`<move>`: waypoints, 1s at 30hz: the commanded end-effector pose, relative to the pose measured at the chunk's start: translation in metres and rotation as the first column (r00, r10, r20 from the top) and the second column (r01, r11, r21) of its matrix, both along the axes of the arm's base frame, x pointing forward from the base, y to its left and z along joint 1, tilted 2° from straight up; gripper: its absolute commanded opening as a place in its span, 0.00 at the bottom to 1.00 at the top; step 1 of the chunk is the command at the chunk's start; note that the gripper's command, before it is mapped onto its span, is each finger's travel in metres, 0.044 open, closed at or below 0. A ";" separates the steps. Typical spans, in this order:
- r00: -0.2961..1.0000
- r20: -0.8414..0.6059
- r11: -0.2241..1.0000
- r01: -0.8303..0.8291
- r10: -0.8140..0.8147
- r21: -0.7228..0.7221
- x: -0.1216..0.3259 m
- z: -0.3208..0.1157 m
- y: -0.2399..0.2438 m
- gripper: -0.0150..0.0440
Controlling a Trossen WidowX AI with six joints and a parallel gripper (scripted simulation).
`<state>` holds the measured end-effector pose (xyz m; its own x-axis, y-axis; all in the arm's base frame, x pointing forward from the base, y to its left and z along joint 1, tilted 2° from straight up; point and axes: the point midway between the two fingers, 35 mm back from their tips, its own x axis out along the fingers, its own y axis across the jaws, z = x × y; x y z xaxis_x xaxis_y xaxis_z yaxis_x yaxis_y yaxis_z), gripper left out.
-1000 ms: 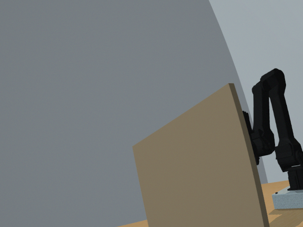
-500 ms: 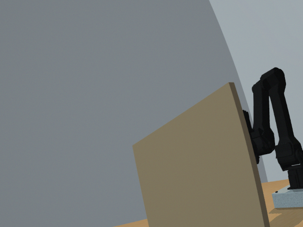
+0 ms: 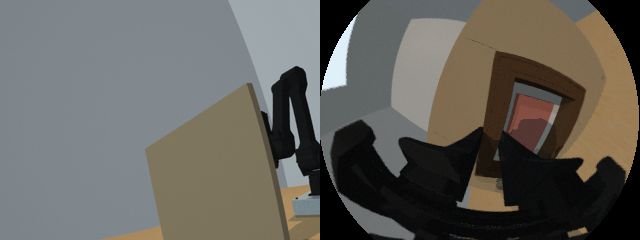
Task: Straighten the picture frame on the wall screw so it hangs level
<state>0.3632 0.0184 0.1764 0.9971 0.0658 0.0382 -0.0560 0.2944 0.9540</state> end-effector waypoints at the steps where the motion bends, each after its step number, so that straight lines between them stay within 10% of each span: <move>1: 1.000 -0.003 1.000 0.000 0.000 0.025 0.000 0.000 0.000 0.25; 30: 1.000 -0.013 0.985 -0.005 0.008 0.174 0.000 0.002 0.000 0.25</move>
